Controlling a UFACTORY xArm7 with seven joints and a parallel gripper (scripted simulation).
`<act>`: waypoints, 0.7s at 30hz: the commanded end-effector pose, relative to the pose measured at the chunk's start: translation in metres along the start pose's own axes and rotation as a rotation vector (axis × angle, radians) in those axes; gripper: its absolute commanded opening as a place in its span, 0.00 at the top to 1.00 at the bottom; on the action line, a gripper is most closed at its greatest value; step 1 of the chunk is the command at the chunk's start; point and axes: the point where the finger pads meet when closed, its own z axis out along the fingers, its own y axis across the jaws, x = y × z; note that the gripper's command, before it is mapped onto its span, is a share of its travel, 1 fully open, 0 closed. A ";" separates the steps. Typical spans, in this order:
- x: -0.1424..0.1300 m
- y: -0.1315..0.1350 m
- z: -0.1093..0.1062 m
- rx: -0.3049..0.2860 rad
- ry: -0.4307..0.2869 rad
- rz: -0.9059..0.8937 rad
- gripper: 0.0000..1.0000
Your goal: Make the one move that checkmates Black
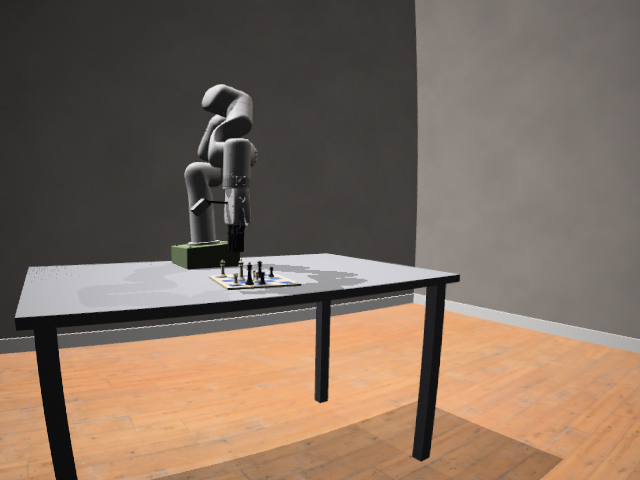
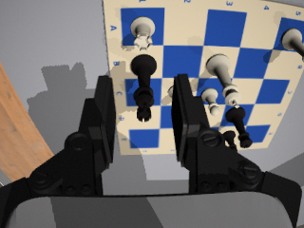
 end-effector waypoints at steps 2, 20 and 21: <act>0.000 -0.001 -0.005 0.002 0.000 0.000 0.63; 0.000 -0.001 -0.005 0.002 0.000 0.000 0.00; 0.000 -0.001 -0.005 0.002 0.000 0.000 0.00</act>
